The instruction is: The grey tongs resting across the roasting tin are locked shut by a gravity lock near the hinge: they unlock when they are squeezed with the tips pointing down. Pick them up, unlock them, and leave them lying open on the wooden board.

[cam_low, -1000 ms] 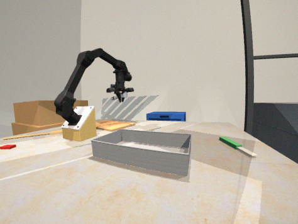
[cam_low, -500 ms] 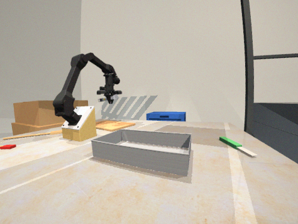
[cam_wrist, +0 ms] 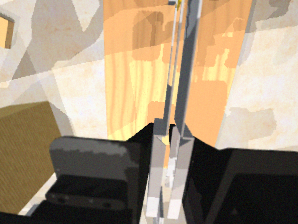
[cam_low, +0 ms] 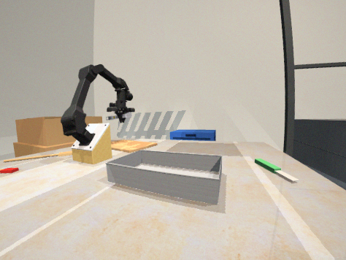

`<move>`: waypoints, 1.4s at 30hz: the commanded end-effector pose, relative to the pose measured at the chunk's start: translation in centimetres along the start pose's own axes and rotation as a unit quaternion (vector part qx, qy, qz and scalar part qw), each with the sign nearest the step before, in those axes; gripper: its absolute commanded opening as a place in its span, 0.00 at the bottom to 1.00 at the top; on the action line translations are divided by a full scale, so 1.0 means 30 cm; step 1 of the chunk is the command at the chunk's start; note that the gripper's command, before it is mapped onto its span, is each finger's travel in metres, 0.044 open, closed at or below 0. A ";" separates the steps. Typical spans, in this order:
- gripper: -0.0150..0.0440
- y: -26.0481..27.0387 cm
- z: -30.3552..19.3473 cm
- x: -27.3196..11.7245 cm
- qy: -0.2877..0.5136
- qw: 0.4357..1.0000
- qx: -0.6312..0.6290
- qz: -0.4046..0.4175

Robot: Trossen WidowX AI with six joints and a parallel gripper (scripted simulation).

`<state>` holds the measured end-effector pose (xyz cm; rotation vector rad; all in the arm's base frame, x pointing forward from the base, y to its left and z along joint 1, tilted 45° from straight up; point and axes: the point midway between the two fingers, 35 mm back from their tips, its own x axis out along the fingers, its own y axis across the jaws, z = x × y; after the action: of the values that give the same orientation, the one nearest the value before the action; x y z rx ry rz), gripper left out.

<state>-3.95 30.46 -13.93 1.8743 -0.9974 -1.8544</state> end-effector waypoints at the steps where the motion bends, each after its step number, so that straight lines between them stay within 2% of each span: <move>1: 0.00 0.001 -0.007 0.020 -0.036 0.999 -0.001 0.014; 13: 0.00 -0.002 -0.048 0.092 -0.273 0.961 -0.004 0.050; 28: 0.00 -0.001 -0.114 0.087 -0.540 0.842 0.005 0.007; 31: 0.00 -0.001 -0.124 0.083 -0.563 0.826 0.007 -0.002; 42: 0.00 -0.001 -0.124 0.083 -0.563 0.826 0.007 -0.002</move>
<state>-0.48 27.91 -15.48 0.6105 -1.2580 -2.9616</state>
